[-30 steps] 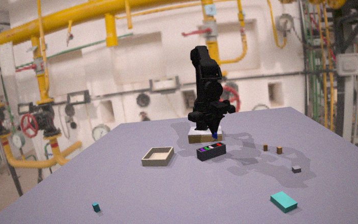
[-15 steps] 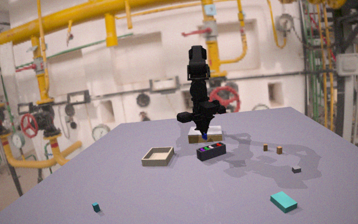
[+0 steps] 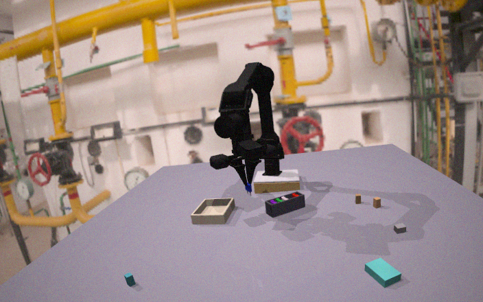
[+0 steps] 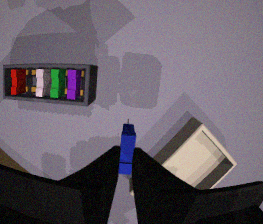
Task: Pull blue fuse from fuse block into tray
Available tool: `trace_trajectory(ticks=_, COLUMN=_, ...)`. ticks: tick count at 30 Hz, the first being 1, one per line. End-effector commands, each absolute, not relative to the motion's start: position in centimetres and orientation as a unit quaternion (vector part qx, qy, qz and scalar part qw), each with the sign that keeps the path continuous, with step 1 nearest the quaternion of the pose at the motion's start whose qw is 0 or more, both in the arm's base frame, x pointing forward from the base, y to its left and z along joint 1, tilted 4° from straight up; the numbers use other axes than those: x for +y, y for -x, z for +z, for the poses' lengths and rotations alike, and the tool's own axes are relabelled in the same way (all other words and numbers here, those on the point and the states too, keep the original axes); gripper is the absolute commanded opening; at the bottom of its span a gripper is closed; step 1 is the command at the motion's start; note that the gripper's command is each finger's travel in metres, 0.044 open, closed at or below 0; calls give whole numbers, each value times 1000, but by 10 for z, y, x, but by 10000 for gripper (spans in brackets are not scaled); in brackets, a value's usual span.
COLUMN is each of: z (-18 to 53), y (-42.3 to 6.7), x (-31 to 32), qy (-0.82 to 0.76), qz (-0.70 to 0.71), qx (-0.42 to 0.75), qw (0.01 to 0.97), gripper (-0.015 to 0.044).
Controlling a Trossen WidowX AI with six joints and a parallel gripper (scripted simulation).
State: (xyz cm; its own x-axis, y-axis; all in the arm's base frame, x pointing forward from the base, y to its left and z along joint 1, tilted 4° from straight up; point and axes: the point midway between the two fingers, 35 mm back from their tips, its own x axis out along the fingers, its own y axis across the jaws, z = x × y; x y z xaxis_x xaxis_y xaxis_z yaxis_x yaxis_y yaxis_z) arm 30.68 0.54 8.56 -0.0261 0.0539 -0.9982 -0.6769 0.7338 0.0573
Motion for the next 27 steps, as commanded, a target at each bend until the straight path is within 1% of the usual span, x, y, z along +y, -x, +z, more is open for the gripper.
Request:
trace_trajectory(ticks=1, z=86, y=-313, x=-19, qy=240, qz=276, qx=660, qw=657, gripper=0)
trace_trajectory(ticks=17, z=79, y=-313, x=-112, qy=241, qz=275, qx=661, qw=655, gripper=0)
trace_trajectory(ticks=27, z=73, y=-313, x=-116, qy=241, qz=275, qx=661, qw=655, gripper=0)
